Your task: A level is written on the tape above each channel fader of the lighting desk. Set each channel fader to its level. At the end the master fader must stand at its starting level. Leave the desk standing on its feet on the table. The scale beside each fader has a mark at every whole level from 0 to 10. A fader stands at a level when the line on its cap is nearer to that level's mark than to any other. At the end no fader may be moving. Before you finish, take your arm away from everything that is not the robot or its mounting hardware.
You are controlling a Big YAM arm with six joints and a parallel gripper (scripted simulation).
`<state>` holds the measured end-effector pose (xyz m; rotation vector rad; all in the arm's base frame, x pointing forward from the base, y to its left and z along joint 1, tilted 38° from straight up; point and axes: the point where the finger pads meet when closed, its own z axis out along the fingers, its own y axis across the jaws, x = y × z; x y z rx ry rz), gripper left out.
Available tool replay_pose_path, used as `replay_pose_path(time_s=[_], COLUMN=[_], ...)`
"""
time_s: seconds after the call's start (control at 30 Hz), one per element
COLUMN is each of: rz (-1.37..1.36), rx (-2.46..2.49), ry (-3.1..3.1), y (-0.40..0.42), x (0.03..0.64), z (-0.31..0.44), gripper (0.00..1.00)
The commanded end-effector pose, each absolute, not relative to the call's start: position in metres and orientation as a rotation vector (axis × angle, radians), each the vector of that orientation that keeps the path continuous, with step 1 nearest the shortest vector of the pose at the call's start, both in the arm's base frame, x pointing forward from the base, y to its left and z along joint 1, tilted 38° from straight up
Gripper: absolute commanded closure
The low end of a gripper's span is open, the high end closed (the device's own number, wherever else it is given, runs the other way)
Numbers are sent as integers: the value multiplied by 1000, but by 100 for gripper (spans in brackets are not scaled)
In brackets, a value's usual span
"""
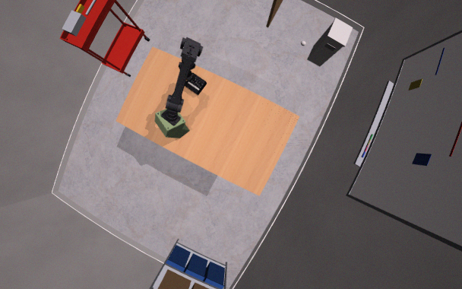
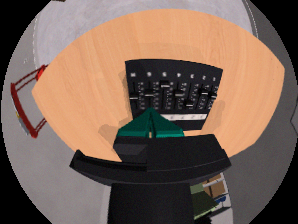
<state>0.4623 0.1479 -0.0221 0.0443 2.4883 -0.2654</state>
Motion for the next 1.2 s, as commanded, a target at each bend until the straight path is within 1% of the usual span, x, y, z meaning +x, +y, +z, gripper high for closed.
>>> replay_pose_path(time_s=[0.0,1.17], rz=[-268,-267], rx=[9,25], ry=[2491,2494], y=[156,155], x=[460,457], z=[-28,-31], gripper=[100,100])
